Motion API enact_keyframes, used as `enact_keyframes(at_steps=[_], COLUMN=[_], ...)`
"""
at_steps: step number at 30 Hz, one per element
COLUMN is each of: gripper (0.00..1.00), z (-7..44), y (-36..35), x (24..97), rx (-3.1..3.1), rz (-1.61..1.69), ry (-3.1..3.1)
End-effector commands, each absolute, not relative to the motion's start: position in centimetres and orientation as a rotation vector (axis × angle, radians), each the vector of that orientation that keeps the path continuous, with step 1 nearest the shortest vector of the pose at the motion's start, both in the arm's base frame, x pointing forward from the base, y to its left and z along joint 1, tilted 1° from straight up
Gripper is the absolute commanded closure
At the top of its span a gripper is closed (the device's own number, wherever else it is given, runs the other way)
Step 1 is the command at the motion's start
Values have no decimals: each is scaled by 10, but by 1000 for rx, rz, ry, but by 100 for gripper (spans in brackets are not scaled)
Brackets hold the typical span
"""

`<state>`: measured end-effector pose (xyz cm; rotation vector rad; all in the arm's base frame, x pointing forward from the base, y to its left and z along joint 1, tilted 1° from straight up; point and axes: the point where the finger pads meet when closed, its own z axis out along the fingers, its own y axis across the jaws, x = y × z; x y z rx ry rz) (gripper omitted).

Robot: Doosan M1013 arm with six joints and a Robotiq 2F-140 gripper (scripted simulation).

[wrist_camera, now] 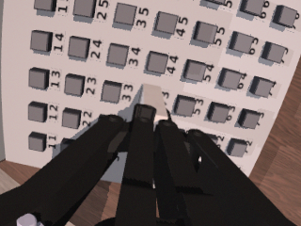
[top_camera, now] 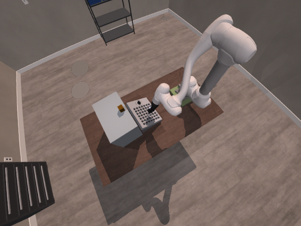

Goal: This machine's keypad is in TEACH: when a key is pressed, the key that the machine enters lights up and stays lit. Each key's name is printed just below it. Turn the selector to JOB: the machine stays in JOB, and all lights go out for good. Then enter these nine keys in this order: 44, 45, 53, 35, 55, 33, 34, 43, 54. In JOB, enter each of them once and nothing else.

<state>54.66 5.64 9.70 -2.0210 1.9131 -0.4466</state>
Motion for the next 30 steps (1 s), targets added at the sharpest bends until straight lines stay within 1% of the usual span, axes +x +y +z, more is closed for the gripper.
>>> enact_keyframes(at_steps=[1, 15, 30], gripper=[100, 100, 100], z=[98, 118, 128], y=[56, 56, 56], x=[546, 536, 531], rx=[-2021, -2021, -2021], rz=[-446, -446, -446], ry=[1913, 1913, 1913])
